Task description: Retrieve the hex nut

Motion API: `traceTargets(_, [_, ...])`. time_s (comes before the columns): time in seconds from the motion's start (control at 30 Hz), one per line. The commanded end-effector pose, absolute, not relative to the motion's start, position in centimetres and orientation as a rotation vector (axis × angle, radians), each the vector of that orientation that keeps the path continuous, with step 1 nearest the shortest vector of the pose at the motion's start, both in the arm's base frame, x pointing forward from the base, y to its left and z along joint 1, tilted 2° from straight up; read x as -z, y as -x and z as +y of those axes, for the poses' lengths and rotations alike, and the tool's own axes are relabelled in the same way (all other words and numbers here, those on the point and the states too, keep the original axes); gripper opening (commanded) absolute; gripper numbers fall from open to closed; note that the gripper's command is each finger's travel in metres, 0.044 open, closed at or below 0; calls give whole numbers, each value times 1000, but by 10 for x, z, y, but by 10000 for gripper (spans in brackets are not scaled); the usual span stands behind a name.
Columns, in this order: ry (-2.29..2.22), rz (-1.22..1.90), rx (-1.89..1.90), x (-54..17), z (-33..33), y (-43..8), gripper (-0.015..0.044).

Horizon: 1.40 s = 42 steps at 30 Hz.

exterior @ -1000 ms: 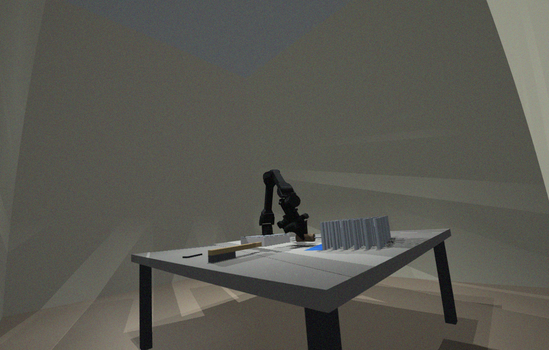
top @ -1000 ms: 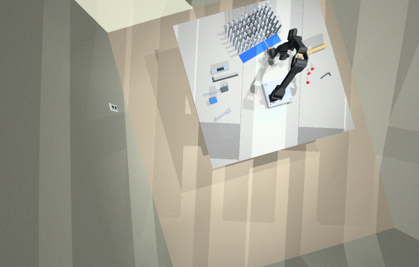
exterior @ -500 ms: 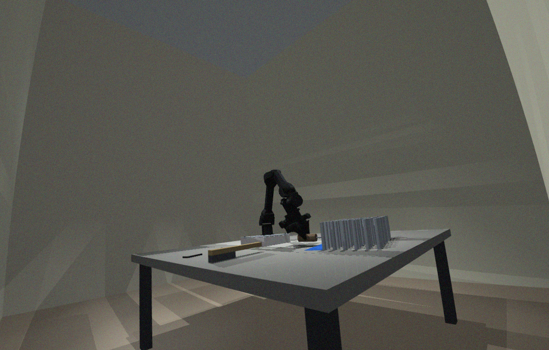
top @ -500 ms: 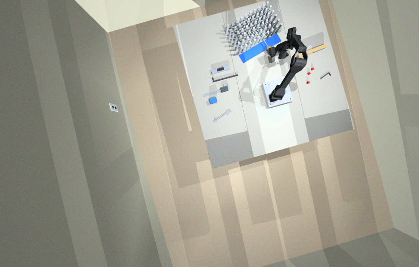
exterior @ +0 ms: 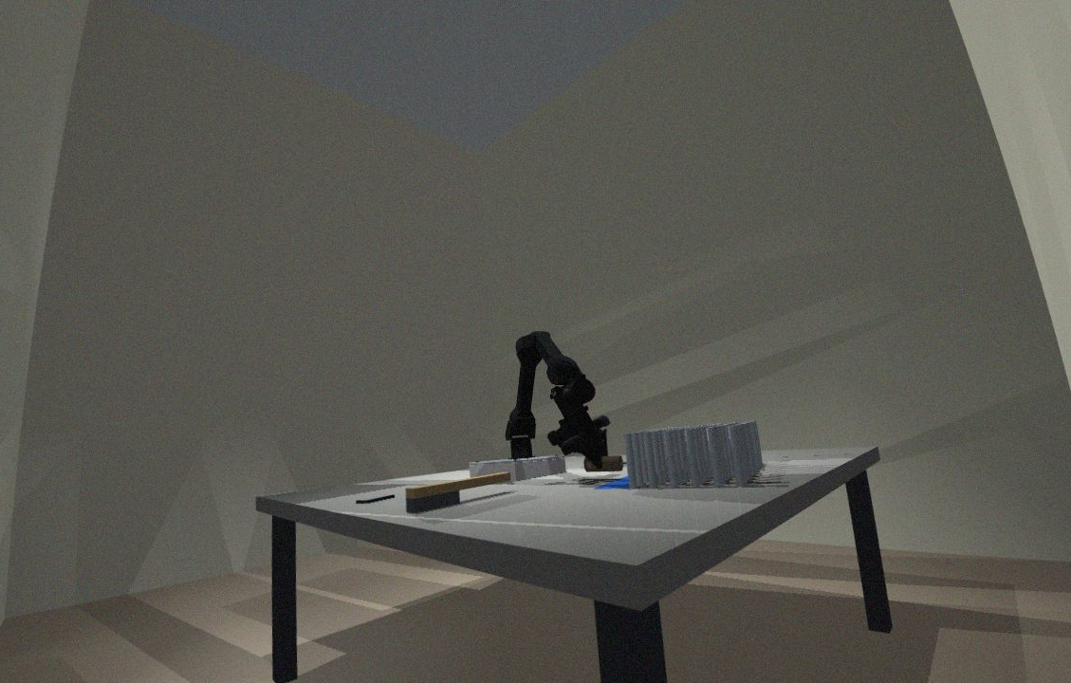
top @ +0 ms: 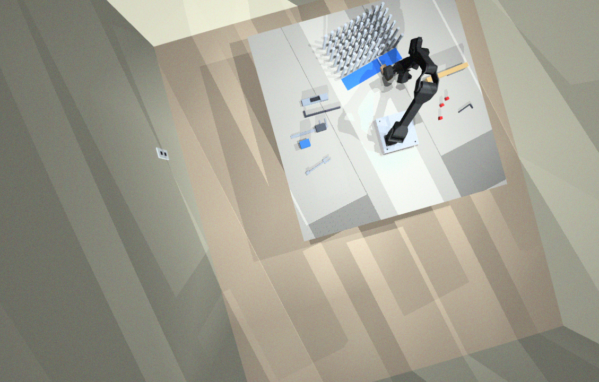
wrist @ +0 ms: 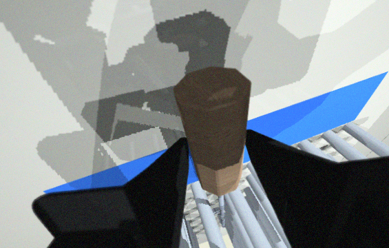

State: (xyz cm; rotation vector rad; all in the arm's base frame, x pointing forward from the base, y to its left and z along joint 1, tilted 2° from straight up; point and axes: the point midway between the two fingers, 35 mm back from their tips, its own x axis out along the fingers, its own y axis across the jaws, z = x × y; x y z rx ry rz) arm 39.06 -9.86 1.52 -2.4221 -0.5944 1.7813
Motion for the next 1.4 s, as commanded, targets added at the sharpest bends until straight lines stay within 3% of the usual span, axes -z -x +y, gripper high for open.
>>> traceTargets(0.0, [2428,-595,-1775,-17,-97,-395,0])
traceTargets(1.37, [2430,-596,-1770,-15,-89,-419,0])
